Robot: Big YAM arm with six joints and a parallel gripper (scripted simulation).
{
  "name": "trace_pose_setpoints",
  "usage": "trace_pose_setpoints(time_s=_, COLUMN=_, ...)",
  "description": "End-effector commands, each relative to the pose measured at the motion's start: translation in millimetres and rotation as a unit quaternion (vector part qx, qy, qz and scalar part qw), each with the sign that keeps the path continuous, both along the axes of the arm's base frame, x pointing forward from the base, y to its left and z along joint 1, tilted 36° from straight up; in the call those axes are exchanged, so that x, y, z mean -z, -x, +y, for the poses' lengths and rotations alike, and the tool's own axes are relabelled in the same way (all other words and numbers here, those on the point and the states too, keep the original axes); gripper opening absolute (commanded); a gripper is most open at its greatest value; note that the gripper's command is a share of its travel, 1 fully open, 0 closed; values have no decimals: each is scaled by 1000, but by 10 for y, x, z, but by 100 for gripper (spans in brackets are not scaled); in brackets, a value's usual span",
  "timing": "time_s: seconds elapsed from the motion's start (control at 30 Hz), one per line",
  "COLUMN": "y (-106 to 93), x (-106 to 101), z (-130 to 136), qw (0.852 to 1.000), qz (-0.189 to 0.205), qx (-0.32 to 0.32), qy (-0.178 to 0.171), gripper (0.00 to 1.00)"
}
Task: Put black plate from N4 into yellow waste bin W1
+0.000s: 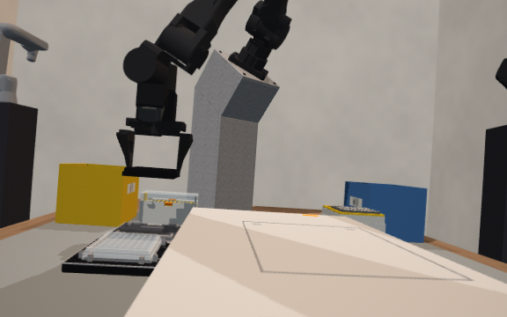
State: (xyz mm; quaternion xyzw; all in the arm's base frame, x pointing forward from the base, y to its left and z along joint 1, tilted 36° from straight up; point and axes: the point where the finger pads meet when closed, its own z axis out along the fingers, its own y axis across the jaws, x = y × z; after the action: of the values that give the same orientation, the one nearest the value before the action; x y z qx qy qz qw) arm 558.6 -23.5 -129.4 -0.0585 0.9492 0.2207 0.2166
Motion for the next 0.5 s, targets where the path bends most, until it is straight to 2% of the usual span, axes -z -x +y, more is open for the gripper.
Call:
trace_pose_setpoints(time_s=0.0, y=-29, x=-180, z=-154, qw=1000, qz=-11, qx=6, qy=2, gripper=0)
trace_pose_setpoints(time_s=0.27, y=25, x=-232, z=-184, qw=1000, qz=-9, qx=6, qy=2, gripper=0)
trace_pose_setpoints(time_s=0.3, y=62, x=-111, z=-75, qw=1000, qz=2, qx=-3, qy=-1, gripper=0)
trace_pose_setpoints(time_s=0.37, y=39, x=-264, z=-173, qw=1000, qz=-10, qx=4, qy=2, gripper=0)
trace_pose_setpoints(time_s=0.47, y=48, x=-301, z=-221, qw=1000, qz=-10, qx=6, qy=2, gripper=0)
